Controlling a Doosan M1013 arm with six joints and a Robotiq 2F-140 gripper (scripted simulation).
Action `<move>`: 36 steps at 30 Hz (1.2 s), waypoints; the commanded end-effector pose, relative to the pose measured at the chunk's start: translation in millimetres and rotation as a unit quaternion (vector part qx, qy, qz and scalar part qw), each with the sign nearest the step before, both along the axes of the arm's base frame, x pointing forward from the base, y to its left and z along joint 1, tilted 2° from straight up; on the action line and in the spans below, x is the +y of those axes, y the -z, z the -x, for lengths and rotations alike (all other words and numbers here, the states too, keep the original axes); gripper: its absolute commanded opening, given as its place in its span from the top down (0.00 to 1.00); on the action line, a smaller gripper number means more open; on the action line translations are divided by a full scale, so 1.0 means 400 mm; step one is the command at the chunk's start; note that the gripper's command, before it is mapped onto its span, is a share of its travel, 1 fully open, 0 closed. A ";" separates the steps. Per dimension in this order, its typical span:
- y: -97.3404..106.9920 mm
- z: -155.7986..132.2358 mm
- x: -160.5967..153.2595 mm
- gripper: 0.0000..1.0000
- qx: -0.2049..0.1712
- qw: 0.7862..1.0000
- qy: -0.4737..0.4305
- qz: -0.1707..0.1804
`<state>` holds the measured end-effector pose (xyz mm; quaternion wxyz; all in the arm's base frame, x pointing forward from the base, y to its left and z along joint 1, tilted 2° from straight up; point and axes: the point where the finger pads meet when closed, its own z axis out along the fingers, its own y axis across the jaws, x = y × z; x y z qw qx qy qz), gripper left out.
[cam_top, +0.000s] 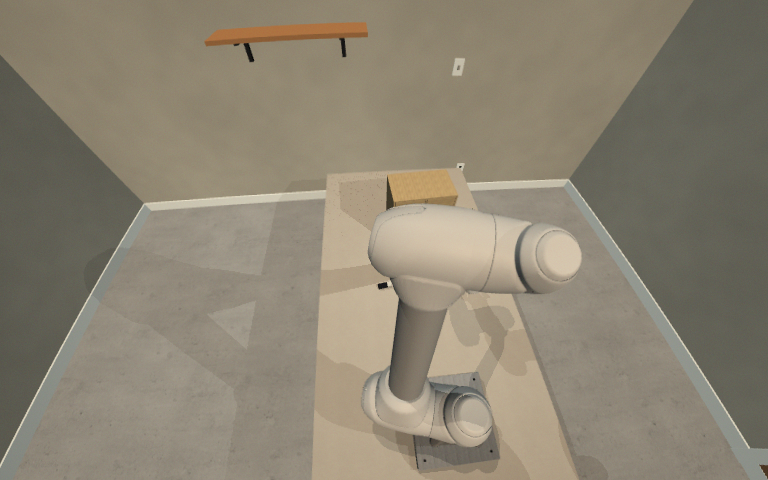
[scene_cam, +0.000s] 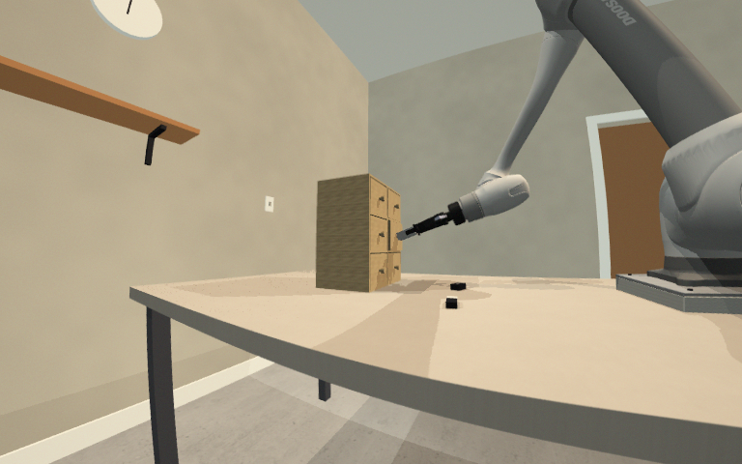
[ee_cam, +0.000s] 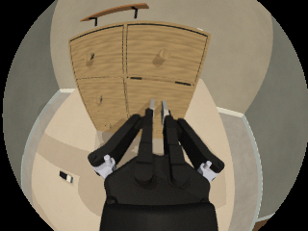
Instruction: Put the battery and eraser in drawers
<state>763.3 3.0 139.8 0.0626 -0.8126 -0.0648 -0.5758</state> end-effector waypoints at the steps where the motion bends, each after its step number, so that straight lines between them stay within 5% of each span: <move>1: 0.000 0.005 -0.001 0.92 0.000 1.000 0.000 0.000; 36: 0.001 0.108 -0.020 0.92 0.000 1.000 0.000 0.000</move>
